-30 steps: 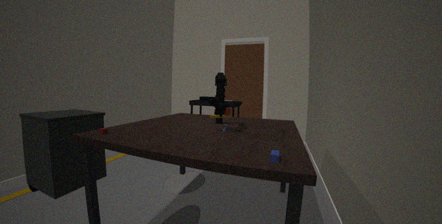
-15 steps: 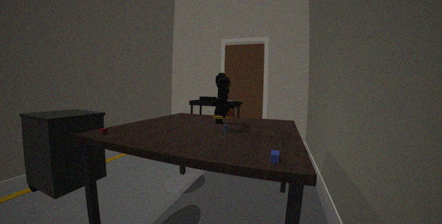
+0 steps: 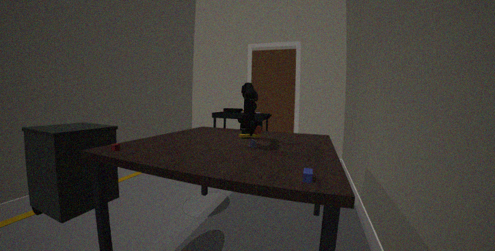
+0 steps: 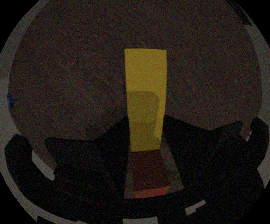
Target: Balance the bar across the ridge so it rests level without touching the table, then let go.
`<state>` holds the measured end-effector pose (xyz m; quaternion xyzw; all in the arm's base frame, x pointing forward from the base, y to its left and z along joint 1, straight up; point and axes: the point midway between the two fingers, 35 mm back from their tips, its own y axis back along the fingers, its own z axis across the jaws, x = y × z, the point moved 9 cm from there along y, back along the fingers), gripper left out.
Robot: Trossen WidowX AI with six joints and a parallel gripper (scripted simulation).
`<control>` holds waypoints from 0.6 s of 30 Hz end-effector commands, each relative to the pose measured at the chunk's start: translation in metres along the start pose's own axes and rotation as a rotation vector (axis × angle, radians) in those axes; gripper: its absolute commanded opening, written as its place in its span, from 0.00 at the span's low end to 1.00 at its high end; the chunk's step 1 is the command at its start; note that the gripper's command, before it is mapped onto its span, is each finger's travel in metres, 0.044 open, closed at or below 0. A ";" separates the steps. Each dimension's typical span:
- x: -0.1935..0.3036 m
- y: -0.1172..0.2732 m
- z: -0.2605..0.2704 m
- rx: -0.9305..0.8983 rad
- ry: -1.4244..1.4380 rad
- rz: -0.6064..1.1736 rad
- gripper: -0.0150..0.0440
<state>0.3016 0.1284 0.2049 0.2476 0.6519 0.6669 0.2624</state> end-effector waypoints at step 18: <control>0.000 -0.012 0.000 0.001 0.005 0.000 0.25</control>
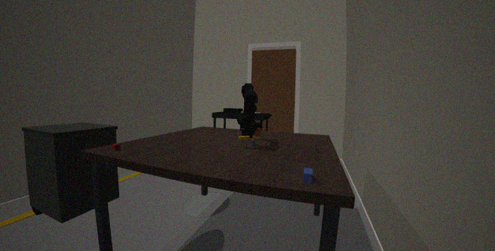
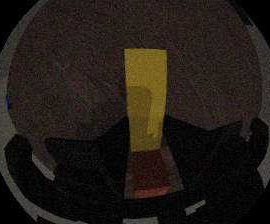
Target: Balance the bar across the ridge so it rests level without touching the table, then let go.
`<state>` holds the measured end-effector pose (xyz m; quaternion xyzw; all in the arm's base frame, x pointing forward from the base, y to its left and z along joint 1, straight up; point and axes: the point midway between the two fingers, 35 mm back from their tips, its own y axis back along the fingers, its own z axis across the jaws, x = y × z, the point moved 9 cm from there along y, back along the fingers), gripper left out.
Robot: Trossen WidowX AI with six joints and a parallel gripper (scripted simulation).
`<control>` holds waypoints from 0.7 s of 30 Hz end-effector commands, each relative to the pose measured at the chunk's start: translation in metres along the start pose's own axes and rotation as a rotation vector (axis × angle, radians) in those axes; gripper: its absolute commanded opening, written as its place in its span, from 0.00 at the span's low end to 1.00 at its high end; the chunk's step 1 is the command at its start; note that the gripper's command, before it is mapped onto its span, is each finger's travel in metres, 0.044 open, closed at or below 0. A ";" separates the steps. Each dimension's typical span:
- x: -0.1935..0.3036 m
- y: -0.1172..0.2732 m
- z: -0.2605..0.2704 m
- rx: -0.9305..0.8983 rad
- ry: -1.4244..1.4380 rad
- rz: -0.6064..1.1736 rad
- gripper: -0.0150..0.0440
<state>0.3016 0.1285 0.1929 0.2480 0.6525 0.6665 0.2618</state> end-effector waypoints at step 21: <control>0.000 -0.002 0.000 -0.001 0.005 -0.001 0.25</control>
